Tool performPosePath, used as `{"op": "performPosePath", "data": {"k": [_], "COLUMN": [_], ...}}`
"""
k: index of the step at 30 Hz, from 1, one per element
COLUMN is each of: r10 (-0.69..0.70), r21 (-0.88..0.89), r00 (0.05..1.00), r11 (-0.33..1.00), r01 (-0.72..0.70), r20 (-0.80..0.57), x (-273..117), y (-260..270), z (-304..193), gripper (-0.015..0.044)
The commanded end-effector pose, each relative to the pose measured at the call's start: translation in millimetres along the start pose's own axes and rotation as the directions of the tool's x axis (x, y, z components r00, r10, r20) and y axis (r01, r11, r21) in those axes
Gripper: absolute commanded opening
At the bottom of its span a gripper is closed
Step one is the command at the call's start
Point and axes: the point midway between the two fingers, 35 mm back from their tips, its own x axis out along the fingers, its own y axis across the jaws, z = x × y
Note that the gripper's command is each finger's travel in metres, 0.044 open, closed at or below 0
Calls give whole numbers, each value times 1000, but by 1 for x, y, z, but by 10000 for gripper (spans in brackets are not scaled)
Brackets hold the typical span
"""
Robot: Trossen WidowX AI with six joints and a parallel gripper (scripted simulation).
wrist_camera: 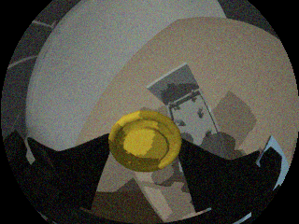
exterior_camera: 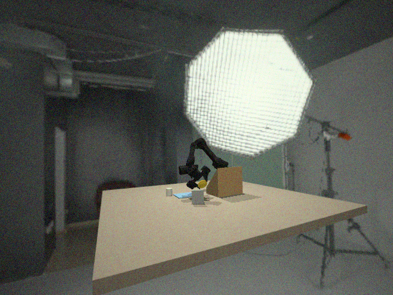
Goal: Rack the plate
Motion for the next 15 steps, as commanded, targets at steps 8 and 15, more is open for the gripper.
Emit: {"op": "performPosePath", "data": {"k": [8,15], "r10": [33,36], "r21": [-246,-389], "r00": [982,953], "r11": [969,917], "r01": [14,88], "r20": [188,300], "x": [-3,-7], "y": [-8,-14], "z": [0,0], "gripper": [0,0]}}
